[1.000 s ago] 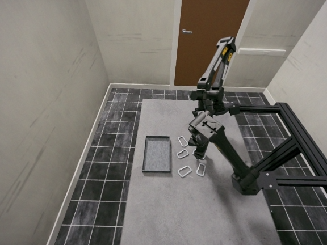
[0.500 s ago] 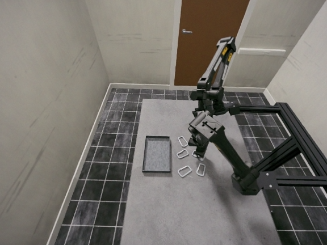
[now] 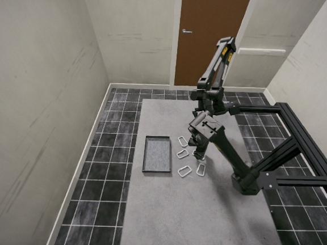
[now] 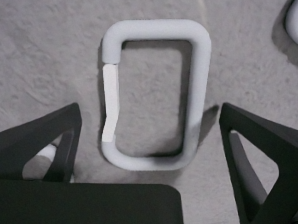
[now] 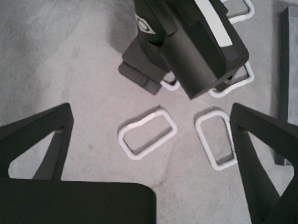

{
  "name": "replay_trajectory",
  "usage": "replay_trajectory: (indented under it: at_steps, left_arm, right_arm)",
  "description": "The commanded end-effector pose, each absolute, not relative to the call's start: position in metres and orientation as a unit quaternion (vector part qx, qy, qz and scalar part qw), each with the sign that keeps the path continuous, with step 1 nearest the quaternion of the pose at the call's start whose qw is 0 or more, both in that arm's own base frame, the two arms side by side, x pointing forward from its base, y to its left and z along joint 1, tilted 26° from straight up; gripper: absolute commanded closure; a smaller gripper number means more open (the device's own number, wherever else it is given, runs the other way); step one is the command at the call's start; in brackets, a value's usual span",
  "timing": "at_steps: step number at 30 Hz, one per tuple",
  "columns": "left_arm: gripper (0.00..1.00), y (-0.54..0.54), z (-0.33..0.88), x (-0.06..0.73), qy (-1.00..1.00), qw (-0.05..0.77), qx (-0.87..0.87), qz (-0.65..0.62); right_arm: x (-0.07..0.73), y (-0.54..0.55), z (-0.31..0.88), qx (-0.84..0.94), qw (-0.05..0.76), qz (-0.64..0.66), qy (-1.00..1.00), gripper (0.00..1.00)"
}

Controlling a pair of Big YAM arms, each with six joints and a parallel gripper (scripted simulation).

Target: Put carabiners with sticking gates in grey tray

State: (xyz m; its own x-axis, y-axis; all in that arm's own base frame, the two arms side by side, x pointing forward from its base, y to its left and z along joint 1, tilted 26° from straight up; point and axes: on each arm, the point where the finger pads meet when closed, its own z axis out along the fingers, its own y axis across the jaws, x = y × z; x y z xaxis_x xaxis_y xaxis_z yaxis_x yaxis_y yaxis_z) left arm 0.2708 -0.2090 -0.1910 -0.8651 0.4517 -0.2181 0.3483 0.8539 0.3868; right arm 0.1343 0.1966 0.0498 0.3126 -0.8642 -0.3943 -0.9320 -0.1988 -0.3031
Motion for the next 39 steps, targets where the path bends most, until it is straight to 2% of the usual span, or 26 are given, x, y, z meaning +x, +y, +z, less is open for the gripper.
replay_trajectory:
  at_steps: [1,4,5,6,11,23,39]
  left_arm:
    - [0.12,-0.212,-0.191,0.273,0.950,0.155,0.213,0.167]
    - [0.12,-0.212,-0.191,0.273,0.950,0.155,0.213,0.167]
    - [0.01,-0.214,-0.190,0.275,0.948,0.158,0.220,0.165]
    - [0.00,-0.215,-0.189,0.276,0.947,0.159,0.227,0.164]
    - [0.00,-0.222,-0.175,0.288,0.934,0.180,0.268,0.150]
    - [0.00,-0.246,-0.157,0.303,0.821,0.301,0.474,0.107]
    - [0.00,-0.210,-0.163,0.257,0.794,0.365,0.483,0.061]
  right_arm:
    - [0.140,0.202,0.060,-0.771,0.258,0.066,0.578,0.00]
    - [0.140,0.202,0.060,-0.771,0.258,0.066,0.578,0.00]
    - [0.140,0.202,0.060,-0.771,0.258,0.066,0.578,0.00]
    - [0.140,0.202,0.060,-0.771,0.258,0.066,0.578,0.00]
    - [0.140,0.202,0.060,-0.771,0.258,0.066,0.578,0.00]
    - [0.140,0.202,0.060,-0.771,0.258,0.066,0.578,0.00]
    - [0.140,0.202,0.060,-0.771,0.258,0.066,0.578,0.00]
